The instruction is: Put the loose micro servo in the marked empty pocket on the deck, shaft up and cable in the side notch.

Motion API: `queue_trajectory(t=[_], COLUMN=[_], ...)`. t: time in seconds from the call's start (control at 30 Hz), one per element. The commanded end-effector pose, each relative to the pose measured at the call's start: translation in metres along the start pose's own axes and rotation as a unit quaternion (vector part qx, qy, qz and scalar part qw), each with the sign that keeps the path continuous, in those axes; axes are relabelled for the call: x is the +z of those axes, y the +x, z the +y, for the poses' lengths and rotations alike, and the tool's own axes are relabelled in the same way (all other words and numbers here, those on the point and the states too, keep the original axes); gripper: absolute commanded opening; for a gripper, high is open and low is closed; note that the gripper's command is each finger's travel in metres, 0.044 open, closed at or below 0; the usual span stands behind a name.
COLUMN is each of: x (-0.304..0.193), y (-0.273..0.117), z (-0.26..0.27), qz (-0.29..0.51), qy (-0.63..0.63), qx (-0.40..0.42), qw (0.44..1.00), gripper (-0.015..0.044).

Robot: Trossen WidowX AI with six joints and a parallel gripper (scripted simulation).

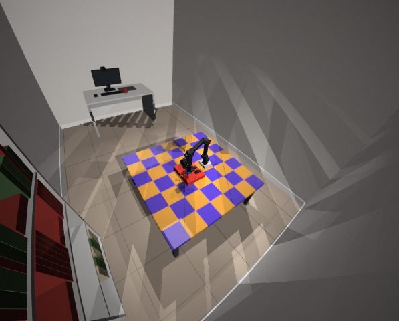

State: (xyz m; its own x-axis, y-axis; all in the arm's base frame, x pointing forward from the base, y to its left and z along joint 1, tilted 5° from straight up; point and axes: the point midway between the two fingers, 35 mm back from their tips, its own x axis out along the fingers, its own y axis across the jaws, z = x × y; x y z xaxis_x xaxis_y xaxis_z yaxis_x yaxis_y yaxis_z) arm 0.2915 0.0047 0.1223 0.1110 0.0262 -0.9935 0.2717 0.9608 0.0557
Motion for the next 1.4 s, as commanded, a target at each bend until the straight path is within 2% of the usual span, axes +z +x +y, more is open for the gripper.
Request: queue_trajectory(t=[0.0,0.07,0.27,0.9,1.37], x=[0.000,0.001,-0.006,-0.012,-0.003], y=[-0.002,-0.007,-0.029,-0.029,-0.030], z=[0.000,0.000,-0.001,-0.011,-0.067], qz=[-0.001,-0.001,0.000,0.000,-0.001], qy=[0.002,0.002,0.002,0.002,0.001], qx=[-0.002,-0.002,-0.002,-0.002,-0.005], qw=[1.000,1.000,1.000,1.000,1.000], gripper=[0.0032,0.0000,0.0000,0.0000,0.0000])
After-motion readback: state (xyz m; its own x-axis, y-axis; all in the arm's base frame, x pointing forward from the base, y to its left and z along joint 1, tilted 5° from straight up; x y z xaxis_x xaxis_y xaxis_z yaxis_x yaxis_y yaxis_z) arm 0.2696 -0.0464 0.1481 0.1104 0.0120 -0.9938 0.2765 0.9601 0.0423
